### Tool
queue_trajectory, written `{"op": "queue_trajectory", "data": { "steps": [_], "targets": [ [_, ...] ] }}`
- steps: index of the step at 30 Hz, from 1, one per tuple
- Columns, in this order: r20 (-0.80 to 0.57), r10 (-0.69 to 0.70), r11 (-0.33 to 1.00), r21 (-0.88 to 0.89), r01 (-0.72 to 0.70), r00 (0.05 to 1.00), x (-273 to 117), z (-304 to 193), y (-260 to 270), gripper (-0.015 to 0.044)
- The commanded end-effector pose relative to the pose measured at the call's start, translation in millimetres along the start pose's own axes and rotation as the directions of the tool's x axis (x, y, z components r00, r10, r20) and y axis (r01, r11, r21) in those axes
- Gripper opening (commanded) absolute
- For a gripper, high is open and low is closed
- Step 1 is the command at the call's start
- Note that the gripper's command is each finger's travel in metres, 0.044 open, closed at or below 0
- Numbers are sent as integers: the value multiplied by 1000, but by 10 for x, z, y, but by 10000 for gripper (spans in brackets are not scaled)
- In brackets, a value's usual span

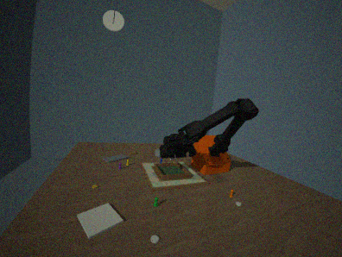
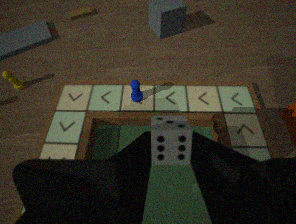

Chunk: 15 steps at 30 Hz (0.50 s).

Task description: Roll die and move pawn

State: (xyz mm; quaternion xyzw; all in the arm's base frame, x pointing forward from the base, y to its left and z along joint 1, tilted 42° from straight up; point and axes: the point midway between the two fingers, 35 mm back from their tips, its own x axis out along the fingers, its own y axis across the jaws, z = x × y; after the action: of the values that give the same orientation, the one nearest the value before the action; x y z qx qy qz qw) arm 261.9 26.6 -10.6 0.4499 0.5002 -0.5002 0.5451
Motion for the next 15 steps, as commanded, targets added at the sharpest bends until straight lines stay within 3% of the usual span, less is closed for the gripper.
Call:
{"op": "queue_trajectory", "data": {
  "steps": [1, 5, 15],
  "targets": [
    [30, 17, 1000, 11, -18, 999, -116, 41, 34, 0],
    [31, 18, 1000, 11, -19, 999, -502, 124, 117, 0],
    [31, 18, 1000, 11, -18, 999, -511, 126, 97, 0]
  ]
}}
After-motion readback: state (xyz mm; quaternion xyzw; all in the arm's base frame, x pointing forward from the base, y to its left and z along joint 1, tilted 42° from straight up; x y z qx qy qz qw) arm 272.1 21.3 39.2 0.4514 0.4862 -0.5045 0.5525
